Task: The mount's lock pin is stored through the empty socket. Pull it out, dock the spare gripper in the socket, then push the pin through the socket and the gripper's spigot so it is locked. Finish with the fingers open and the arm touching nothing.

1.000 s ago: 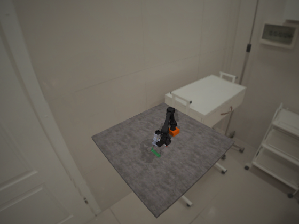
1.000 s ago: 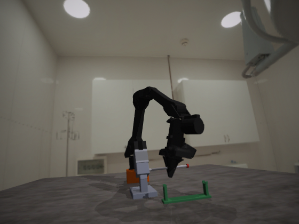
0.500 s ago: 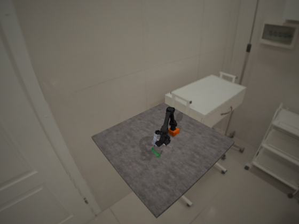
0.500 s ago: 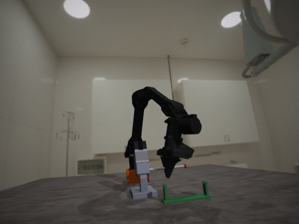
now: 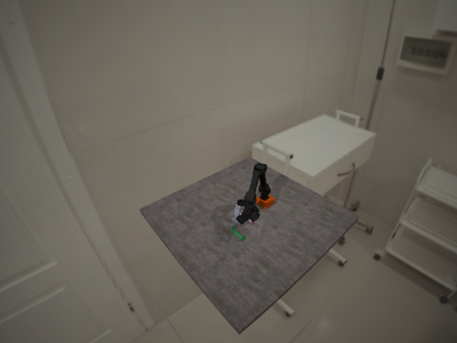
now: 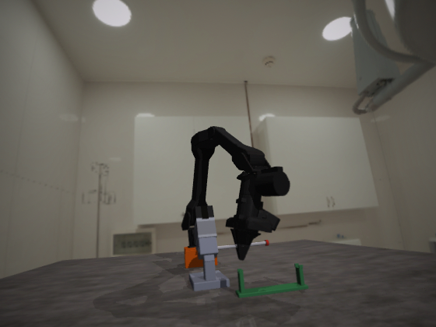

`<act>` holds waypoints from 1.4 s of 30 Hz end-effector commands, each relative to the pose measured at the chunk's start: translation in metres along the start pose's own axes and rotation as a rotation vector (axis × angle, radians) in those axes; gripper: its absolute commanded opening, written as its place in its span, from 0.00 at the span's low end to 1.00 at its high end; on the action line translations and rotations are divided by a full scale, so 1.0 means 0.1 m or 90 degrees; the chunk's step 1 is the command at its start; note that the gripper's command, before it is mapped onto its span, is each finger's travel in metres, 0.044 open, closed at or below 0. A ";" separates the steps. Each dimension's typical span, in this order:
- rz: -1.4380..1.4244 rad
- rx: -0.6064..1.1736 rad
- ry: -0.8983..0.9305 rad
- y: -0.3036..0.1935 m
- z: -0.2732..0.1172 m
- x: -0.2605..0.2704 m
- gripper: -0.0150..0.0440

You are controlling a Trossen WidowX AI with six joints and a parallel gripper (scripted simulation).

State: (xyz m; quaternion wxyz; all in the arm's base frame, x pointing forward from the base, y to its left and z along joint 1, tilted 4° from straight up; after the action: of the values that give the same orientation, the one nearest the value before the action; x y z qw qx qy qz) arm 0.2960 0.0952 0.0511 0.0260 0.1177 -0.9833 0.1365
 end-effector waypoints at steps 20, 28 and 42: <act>-0.001 0.000 0.004 -0.15 0.04 0.02 0.25; -0.002 0.000 0.005 -0.19 0.05 0.03 0.25; -0.003 -0.001 0.008 -0.27 0.07 0.04 0.25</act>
State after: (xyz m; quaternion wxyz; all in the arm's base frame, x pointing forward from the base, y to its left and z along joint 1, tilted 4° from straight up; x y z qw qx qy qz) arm 0.2979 0.0694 0.0519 0.0332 0.1176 -0.9833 0.1348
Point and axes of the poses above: the point midway between the two fingers, 35 mm back from their tips, its own z axis out along the fingers, its own x axis across the jaws, y = z × x, the point moved 4 cm from there along -z, back along the fingers, and after that the axes turned 13 degrees about -z, right-handed, at the moved point
